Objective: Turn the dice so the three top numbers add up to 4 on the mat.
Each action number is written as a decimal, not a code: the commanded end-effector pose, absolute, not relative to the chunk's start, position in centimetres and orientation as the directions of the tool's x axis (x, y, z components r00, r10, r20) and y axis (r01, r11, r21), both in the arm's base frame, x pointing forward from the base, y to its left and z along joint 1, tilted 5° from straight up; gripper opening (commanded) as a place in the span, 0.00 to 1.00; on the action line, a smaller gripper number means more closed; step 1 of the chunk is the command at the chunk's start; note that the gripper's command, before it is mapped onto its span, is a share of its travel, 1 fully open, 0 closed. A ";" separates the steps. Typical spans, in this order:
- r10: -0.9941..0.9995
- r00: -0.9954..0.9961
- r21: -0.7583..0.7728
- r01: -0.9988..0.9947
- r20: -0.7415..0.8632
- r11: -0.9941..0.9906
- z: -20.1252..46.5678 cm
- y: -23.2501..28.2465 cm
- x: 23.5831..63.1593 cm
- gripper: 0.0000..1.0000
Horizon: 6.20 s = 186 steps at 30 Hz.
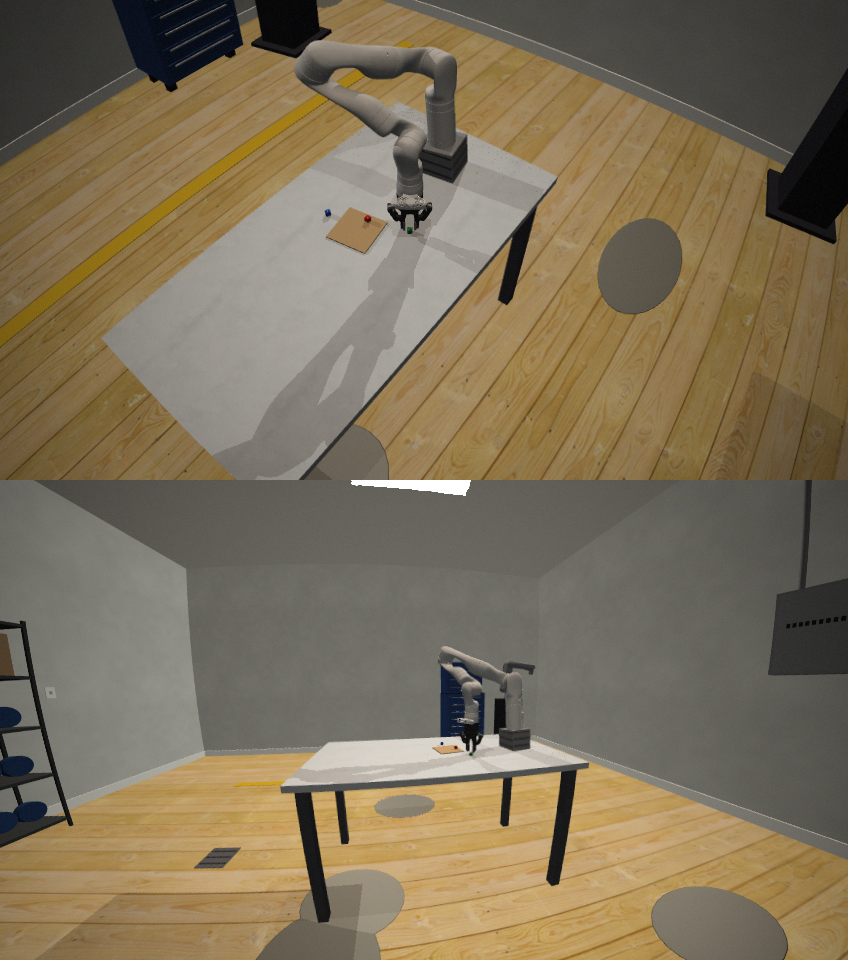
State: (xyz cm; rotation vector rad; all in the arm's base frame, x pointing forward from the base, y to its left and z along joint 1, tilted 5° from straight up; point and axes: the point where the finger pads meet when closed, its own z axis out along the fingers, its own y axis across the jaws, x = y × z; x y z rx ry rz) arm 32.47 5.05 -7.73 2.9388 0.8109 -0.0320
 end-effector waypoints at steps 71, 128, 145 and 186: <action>0.511 0.858 0.082 0.513 -0.046 -0.854 -9.3 4.9 32.4 0.11; 0.511 0.858 0.082 0.513 -0.046 -0.854 0.6 5.9 32.4 0.11; 0.573 0.818 0.079 0.575 -0.052 -0.814 0.5 5.9 32.4 0.11; 0.930 0.365 0.037 0.931 -0.041 -0.363 -0.4 6.3 32.3 0.11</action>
